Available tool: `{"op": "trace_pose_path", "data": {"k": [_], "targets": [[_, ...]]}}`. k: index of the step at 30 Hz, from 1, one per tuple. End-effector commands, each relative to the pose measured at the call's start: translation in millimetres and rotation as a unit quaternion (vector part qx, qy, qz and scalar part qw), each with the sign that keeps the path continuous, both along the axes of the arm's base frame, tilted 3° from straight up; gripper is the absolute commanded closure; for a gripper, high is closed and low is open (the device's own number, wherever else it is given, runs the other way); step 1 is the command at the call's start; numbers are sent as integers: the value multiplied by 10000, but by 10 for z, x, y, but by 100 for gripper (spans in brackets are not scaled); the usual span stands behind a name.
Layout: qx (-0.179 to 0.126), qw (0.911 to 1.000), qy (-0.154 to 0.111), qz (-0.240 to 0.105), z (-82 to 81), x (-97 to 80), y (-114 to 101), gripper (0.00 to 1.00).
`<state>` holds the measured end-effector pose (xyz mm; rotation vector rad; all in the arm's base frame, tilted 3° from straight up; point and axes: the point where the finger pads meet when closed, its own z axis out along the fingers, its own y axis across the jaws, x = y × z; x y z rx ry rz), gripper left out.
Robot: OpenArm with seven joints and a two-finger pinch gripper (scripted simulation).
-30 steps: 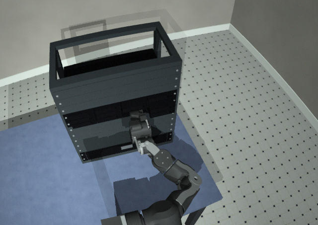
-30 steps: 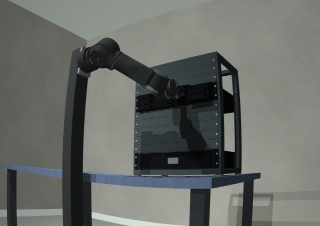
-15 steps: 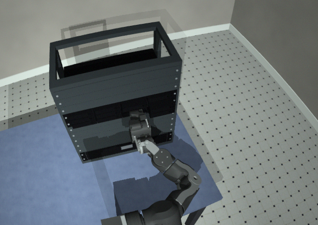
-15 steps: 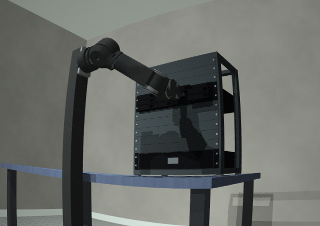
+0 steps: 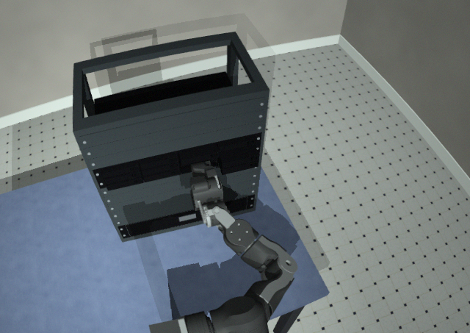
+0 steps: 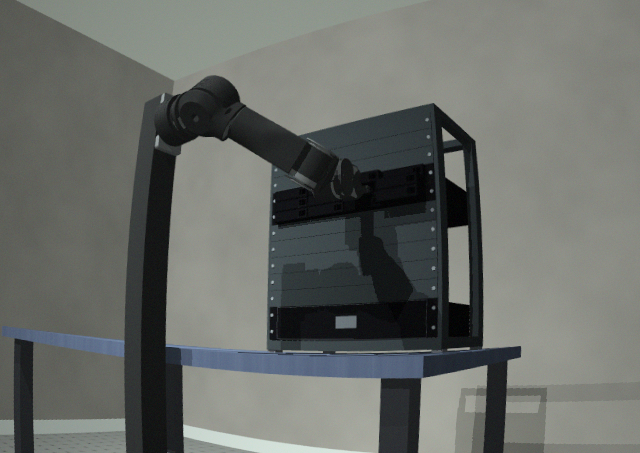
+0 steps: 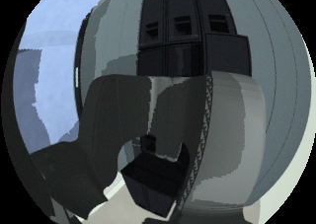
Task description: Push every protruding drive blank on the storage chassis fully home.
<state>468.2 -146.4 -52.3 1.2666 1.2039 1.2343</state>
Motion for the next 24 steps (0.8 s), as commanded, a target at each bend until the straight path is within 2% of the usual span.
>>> {"op": "trace_pose_path", "data": {"k": [1,24], "targets": [[-32,9998,-161,60,100,4,33,100],[-32,9998,-165,64,126,32,43,100]]}}
